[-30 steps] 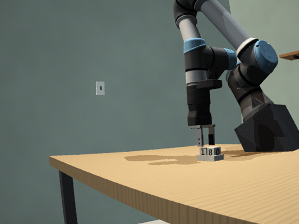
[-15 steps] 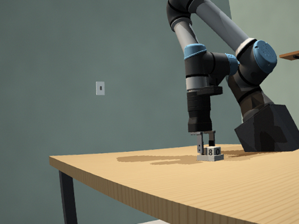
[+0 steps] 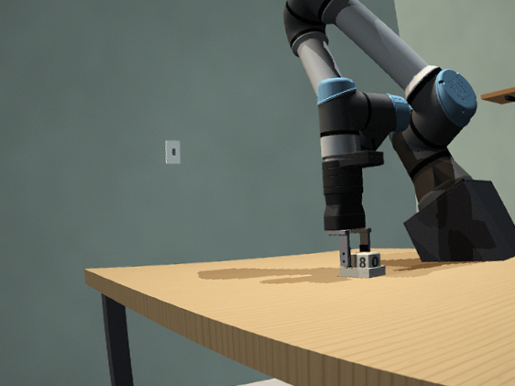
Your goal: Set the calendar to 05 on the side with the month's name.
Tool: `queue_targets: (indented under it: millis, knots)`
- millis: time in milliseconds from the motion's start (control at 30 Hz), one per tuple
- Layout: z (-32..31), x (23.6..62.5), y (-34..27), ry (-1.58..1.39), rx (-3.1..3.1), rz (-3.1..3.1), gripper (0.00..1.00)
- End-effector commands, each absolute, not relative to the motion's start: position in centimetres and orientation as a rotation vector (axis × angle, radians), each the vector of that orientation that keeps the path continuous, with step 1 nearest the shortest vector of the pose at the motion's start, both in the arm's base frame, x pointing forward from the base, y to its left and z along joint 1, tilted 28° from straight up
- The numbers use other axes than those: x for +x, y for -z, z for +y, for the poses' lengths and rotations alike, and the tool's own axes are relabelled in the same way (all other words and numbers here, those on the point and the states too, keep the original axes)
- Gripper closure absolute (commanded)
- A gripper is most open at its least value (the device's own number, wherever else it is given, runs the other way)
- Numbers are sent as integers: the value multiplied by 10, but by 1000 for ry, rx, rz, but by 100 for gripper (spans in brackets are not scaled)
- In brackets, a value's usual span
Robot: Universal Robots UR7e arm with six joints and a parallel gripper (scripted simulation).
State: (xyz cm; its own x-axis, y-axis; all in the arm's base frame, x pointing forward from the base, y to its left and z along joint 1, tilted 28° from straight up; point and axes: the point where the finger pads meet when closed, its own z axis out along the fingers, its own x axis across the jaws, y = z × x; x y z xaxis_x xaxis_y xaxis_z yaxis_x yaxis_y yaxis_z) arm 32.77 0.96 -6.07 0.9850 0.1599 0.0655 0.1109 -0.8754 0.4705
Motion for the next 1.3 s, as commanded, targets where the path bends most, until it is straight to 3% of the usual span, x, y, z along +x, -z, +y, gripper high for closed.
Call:
queue_targets:
  millis: [0, 800, 833, 1267]
  knots:
    - [10, 328, 61, -142, 2647, 192, 10]
    - [10, 328, 61, -142, 2647, 192, 10]
    - [10, 328, 61, -142, 2647, 192, 40]
    - [10, 328, 61, -142, 2647, 192, 40]
